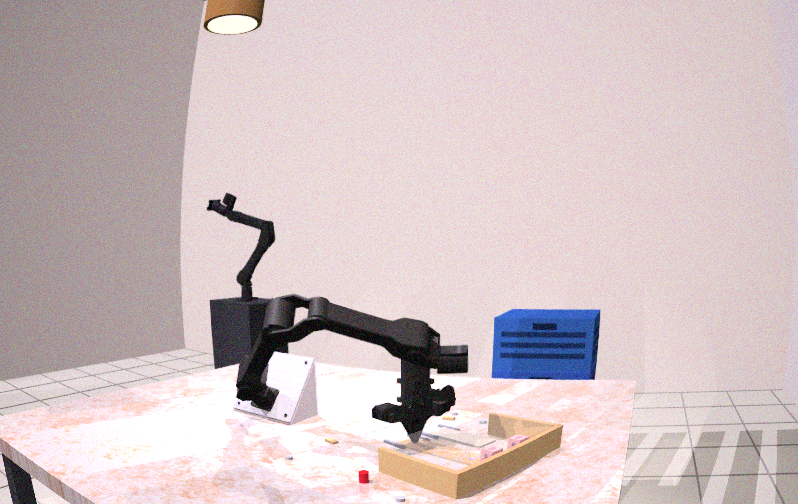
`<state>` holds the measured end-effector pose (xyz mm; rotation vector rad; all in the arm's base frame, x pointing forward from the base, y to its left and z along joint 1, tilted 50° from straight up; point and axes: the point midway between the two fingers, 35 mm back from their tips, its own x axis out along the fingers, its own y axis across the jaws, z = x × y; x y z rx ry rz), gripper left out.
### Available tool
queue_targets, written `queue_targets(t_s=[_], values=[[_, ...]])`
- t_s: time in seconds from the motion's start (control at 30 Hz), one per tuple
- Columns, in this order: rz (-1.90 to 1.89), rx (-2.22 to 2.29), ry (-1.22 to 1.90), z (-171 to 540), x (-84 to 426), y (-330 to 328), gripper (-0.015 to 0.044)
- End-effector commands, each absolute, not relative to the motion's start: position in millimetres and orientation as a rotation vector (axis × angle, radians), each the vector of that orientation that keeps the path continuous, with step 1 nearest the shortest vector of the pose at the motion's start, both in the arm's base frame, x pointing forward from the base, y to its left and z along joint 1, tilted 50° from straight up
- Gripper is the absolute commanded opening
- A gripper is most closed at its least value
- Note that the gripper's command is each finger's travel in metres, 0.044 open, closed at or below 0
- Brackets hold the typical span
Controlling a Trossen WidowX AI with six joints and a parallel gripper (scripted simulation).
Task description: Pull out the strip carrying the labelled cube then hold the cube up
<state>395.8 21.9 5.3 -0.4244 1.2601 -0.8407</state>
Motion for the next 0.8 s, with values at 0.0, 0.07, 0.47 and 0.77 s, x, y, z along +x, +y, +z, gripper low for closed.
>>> queue_targets(t_s=[0.0, 0.07, 0.47, 0.77], values=[[-0.844, -0.429, 1.26, 4.3, 396.3, 19.0, 0.0], [-0.844, -0.429, 1.26, 4.1, 396.4, 18.9, 0.0], [-0.844, -0.429, 1.26, 3.2, 397.1, 18.2, 0.0], [-0.844, -0.429, 1.26, 2.6, 397.6, 17.6, 0.0]])
